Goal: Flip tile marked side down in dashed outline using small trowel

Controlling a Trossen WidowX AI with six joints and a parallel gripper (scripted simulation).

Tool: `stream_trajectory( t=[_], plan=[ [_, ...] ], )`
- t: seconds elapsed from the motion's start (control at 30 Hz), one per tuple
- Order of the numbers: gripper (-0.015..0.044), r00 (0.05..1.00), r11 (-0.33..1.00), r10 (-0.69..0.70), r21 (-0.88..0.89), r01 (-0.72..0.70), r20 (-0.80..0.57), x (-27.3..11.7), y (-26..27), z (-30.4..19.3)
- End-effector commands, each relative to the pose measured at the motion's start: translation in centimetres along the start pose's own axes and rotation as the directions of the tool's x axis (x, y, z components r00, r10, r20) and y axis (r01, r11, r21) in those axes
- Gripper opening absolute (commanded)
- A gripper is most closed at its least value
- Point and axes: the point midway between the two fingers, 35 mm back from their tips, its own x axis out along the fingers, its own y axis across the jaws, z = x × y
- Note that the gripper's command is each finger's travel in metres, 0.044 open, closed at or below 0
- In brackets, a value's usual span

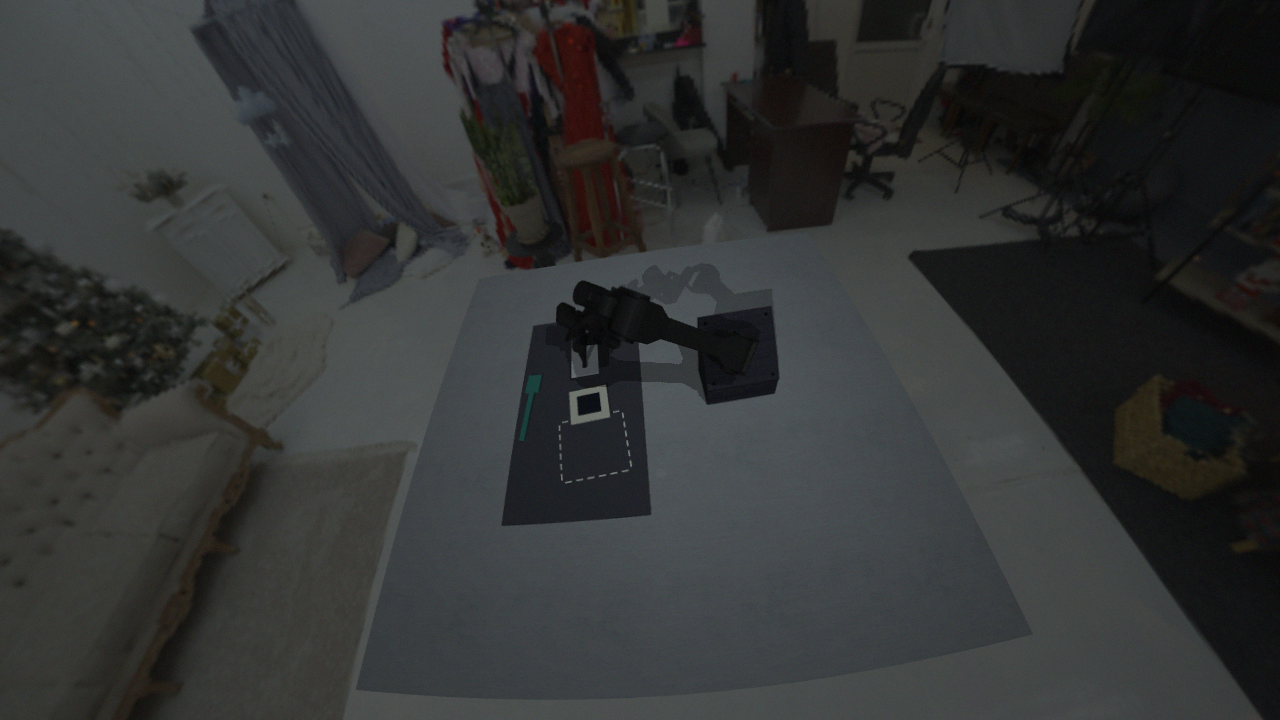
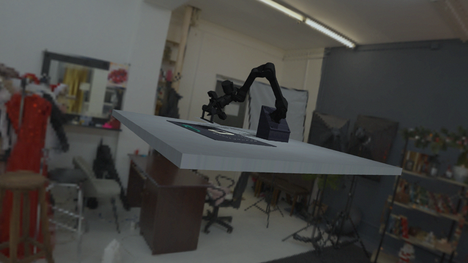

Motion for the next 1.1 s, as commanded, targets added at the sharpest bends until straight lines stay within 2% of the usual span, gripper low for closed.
stream_trajectory(
  t=[0.0, 1.07],
  plan=[
    [0.0000, 0.999, 0.998, 0.021, -0.064, -0.023, -0.032, -0.3, 0.6, -1.0],
    [0.0000, 0.999, 0.998, 0.020, -0.062, -0.022, -0.033, 2.3, -2.4, -1.3]
  ],
)
